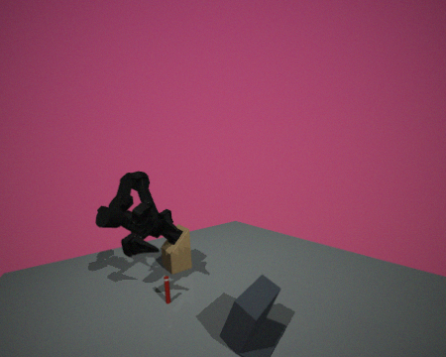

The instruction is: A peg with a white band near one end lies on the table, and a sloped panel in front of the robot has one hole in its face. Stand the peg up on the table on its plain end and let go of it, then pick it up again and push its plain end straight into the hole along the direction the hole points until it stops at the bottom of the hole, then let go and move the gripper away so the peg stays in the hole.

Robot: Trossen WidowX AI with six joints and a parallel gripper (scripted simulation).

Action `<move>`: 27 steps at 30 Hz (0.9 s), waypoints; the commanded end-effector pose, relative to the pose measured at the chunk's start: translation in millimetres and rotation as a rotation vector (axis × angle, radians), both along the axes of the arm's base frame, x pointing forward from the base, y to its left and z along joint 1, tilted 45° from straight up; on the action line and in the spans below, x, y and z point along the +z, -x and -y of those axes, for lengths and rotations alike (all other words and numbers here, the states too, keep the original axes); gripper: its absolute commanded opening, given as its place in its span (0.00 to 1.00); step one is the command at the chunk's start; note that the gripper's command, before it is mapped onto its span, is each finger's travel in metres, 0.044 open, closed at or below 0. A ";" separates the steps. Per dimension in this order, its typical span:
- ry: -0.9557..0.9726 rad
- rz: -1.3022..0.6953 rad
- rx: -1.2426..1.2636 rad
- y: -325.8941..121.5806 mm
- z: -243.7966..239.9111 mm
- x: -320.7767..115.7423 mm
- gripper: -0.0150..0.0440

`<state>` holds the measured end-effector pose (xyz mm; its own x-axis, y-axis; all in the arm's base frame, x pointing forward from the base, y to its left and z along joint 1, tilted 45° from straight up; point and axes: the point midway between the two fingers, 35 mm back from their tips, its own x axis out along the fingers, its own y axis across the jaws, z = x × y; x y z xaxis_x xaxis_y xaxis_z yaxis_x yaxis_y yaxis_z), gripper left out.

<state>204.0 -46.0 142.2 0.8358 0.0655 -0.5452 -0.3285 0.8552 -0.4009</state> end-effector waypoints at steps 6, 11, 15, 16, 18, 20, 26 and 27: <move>-0.067 -0.260 -0.141 0.1 7.8 -21.6 1.00; -0.062 -0.407 -0.222 2.0 12.0 -32.7 1.00; -0.035 -0.519 -0.287 3.9 15.6 -40.1 1.00; -0.025 -0.546 -0.303 4.4 16.6 -41.6 1.00; -0.001 -0.598 -0.336 5.4 18.5 -44.4 1.00; 0.029 -0.647 -0.368 6.1 20.5 -46.6 1.00; 0.145 -0.768 -0.457 6.3 26.3 -49.9 1.00; 0.168 -0.784 -0.471 6.0 27.2 -49.9 1.00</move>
